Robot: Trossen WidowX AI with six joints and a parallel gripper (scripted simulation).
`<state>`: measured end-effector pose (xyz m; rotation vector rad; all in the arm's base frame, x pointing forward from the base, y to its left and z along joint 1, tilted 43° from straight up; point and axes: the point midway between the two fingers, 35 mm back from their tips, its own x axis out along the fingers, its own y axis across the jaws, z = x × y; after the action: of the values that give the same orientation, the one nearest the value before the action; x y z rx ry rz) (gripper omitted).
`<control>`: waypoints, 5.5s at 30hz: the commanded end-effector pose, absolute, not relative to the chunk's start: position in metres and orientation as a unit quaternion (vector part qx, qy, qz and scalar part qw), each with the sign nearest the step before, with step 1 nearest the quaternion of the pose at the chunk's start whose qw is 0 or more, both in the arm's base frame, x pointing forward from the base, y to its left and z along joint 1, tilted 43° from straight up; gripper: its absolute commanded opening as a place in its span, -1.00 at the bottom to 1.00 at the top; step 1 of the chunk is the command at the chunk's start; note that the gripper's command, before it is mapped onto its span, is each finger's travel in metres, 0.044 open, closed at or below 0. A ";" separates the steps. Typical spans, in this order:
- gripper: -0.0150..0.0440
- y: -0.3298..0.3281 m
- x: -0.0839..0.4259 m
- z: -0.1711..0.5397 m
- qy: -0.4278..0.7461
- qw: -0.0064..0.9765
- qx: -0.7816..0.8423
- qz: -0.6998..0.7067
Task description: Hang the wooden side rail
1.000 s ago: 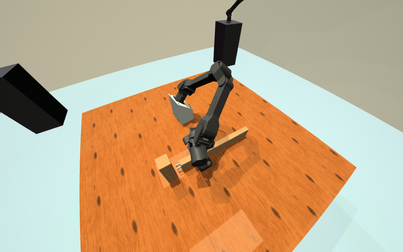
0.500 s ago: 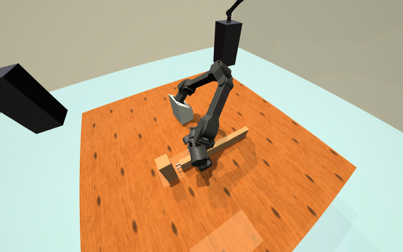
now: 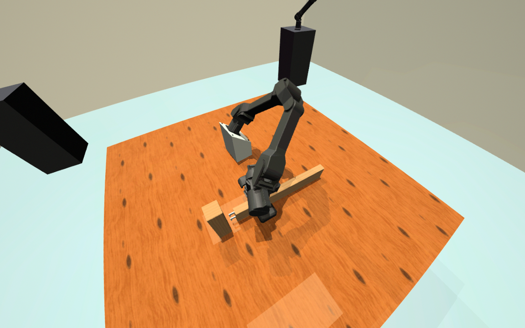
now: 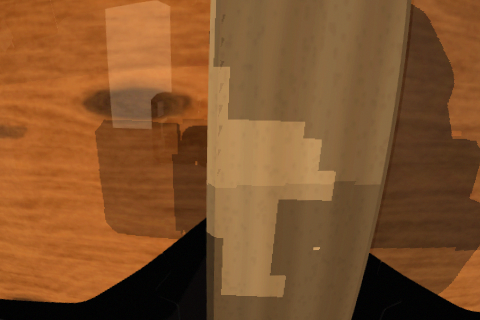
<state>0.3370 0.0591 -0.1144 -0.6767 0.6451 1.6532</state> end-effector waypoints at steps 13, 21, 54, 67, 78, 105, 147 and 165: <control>-0.49 0.053 0.342 -0.108 0.274 0.586 -0.296 0.703; -0.49 0.052 0.342 -0.107 0.274 0.586 -0.296 0.703; -0.49 0.051 0.344 -0.108 0.274 0.586 -0.296 0.703; -0.49 0.051 0.345 -0.110 0.274 0.586 -0.296 0.703; -0.49 0.051 0.347 -0.112 0.273 0.586 -0.296 0.703; -0.49 0.048 0.346 -0.113 0.274 0.586 -0.296 0.703; -0.49 0.046 0.347 -0.116 0.274 0.586 -0.296 0.703; -0.49 0.044 0.346 -0.117 0.274 0.586 -0.296 0.703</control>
<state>0.3453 0.0480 -0.1167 -0.6867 0.6391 1.6472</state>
